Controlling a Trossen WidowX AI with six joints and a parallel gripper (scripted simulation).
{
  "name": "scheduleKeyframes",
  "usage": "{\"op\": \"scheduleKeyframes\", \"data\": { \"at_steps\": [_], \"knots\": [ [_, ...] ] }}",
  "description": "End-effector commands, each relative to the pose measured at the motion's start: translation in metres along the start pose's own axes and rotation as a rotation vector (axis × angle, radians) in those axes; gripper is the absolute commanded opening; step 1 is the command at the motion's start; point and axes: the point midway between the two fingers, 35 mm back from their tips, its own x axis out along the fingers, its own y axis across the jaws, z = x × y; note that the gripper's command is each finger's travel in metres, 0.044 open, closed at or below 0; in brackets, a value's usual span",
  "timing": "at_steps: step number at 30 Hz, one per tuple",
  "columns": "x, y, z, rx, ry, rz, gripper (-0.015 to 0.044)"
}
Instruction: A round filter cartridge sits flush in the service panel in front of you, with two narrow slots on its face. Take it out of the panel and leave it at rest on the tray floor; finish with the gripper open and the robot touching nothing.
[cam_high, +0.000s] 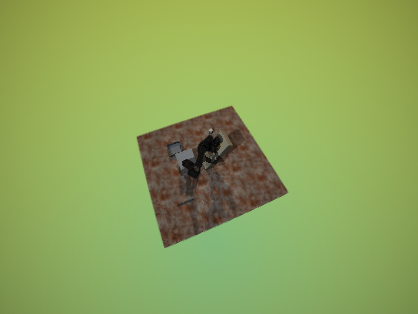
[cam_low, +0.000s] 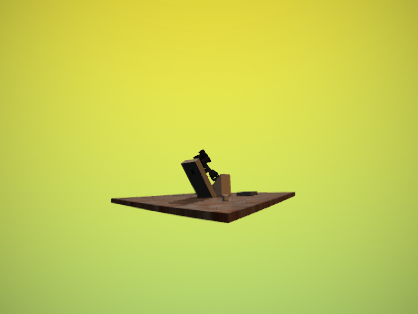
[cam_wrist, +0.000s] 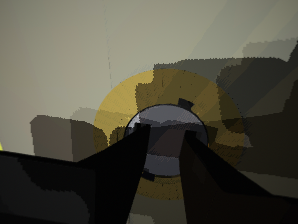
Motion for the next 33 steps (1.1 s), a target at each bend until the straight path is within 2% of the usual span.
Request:
{"op": "scheduleKeyframes", "data": {
  "at_steps": [1, 33],
  "knots": [
    [0.0038, -0.0003, 0.0007, -0.087, 0.004, -0.004, 0.0000],
    [0.0074, -0.0006, 0.0011, -1.196, 0.007, -0.003, 0.0000]
  ]
}}
